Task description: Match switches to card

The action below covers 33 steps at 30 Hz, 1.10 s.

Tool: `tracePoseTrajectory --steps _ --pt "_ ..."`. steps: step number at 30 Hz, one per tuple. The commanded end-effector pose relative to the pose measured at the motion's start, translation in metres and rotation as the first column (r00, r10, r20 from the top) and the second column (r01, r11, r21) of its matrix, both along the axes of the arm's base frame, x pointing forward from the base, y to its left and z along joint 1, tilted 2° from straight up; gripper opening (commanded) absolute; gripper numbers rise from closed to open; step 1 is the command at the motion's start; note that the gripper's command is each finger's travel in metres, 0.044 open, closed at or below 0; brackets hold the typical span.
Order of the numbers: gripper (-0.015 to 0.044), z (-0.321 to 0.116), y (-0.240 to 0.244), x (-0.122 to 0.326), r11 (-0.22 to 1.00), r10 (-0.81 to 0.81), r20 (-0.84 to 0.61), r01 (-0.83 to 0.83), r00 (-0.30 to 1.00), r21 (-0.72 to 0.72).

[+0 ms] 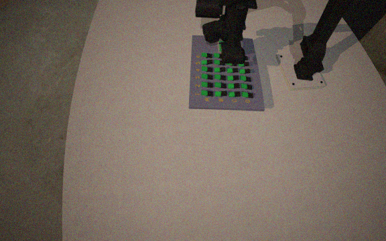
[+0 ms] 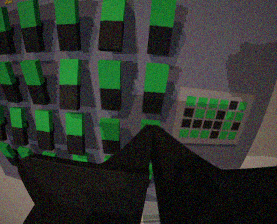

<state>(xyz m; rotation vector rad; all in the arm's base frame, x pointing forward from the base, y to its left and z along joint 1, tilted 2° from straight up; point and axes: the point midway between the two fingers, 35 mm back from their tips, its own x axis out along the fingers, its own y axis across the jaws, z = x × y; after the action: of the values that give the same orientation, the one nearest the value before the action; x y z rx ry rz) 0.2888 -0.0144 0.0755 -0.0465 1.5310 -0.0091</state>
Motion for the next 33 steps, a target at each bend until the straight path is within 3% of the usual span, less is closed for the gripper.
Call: tracePoseTrajectory --steps 1,14,20,26,33 --pt "0.0 -0.003 0.0 -0.002 1.0 0.005 -0.006 -0.005 1.0 0.002" --pt "0.0 -0.004 0.0 -0.002 1.0 0.005 -0.006 -0.005 1.0 0.002" --pt "0.0 0.06 0.002 -0.006 1.0 0.006 0.019 -0.006 1.0 0.003" --pt "0.0 0.062 0.003 -0.008 1.0 0.006 0.02 -0.006 1.0 0.003" --pt "0.0 0.057 0.03 -0.066 1.0 0.006 0.015 -0.006 1.0 0.006"
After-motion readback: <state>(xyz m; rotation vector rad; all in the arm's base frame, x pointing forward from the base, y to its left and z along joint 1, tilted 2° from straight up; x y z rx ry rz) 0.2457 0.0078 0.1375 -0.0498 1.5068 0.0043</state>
